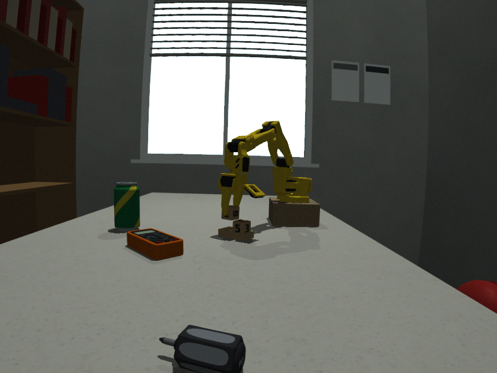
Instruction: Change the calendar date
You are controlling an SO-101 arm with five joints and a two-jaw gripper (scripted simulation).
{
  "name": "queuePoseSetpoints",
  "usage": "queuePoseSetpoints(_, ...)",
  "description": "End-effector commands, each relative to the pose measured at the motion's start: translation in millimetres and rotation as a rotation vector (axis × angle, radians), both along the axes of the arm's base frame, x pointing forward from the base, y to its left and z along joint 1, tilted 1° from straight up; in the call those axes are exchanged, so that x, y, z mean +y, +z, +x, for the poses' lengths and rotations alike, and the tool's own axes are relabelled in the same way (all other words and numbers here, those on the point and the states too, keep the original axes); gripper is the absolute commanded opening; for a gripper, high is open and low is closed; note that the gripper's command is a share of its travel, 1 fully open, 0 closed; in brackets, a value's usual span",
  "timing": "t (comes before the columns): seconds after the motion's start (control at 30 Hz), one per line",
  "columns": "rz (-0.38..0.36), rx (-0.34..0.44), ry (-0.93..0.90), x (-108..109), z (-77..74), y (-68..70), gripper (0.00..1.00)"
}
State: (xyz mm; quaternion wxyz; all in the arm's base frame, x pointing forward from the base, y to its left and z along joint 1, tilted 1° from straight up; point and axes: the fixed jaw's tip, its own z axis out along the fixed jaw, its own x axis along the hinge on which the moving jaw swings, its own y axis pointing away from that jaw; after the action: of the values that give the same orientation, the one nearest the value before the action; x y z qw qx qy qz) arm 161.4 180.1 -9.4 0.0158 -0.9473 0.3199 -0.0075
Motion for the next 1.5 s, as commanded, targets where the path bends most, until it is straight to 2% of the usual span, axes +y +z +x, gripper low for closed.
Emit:
queuePoseSetpoints(0.0, -0.009, 0.01, -0.005, -4, 0.2, -4.3, 0.0)
queuePoseSetpoints(1.47, -0.009, 0.01, -0.007, -4, -0.9, -20.4, 0.0)
